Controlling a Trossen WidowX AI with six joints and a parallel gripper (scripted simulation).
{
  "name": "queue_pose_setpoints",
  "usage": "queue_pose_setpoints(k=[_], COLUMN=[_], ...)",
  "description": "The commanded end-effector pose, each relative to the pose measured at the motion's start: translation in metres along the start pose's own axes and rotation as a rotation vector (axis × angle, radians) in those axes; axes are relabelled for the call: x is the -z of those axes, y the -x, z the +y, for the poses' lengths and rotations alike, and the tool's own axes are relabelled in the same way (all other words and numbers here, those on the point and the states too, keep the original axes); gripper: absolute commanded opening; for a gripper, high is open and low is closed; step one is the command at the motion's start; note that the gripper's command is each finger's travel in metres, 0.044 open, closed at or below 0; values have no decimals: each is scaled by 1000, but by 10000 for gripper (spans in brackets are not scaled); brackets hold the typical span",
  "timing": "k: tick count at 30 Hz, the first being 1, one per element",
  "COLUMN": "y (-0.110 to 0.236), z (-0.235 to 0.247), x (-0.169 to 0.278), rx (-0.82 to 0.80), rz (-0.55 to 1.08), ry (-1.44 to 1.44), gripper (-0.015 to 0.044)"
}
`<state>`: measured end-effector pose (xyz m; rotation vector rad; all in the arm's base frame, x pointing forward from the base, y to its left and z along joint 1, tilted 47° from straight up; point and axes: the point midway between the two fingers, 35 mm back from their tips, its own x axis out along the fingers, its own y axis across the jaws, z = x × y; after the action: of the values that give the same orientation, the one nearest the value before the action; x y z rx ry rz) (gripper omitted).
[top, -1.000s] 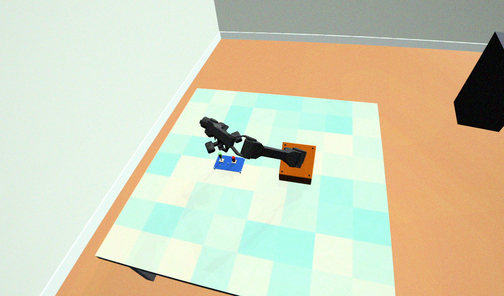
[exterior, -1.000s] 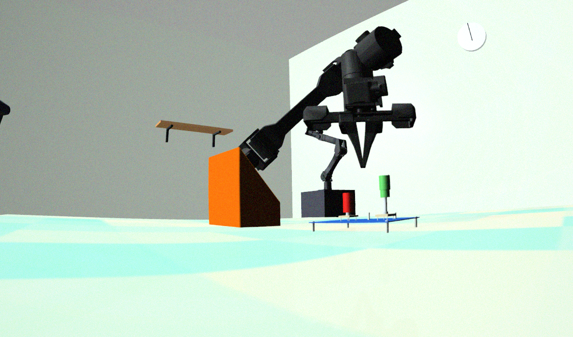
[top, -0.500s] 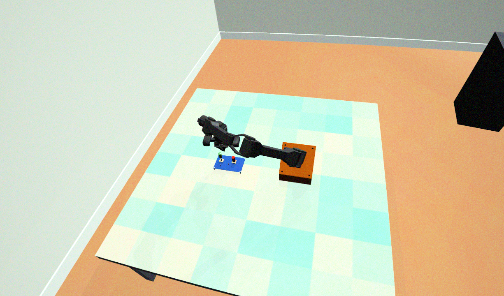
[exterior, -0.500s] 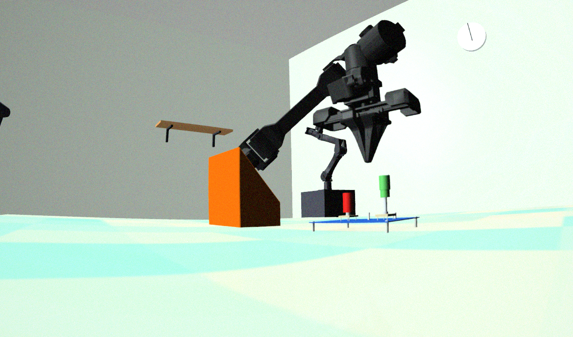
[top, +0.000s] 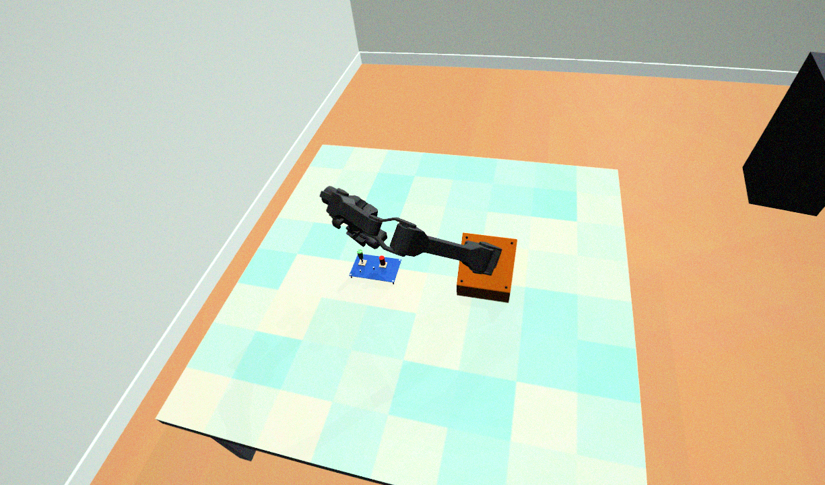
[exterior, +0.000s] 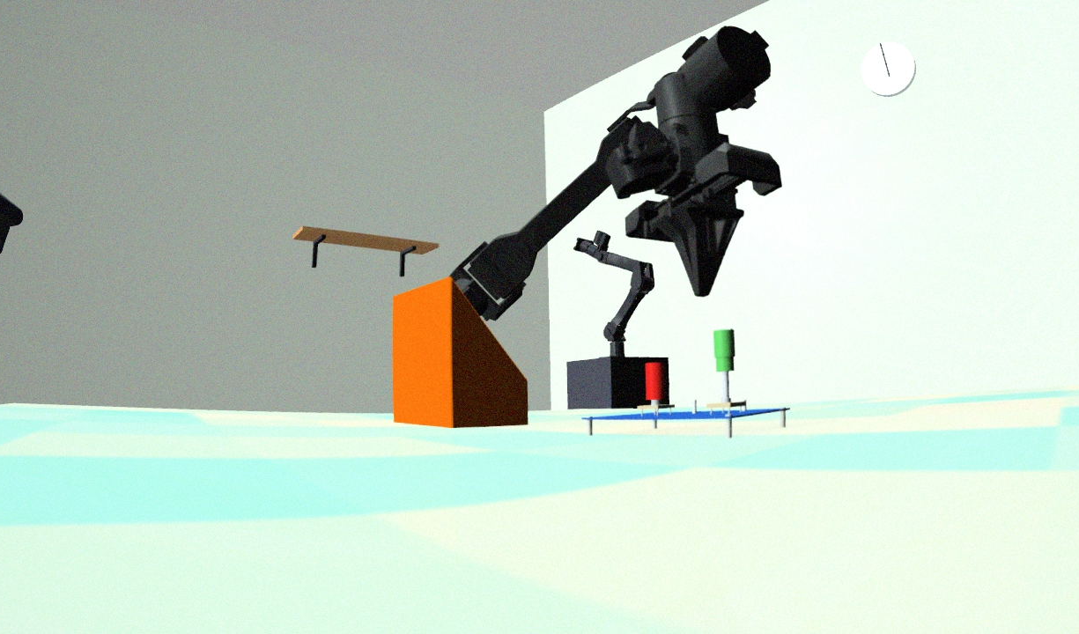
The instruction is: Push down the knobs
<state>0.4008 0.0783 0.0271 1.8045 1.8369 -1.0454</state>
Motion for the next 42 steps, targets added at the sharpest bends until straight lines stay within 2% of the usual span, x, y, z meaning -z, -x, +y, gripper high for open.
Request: queue_pose_setpoints(k=[1,29,35,38,42], y=[2,15,15,-3,-5], z=[3,17,17,17,17], x=[1,8,8,9,9], rx=[4,31,32,33,33], rz=[9,18,18,18,18], ry=[-136,-1098,-1121,-1121,-1121], gripper=[0,0,0,0,0])
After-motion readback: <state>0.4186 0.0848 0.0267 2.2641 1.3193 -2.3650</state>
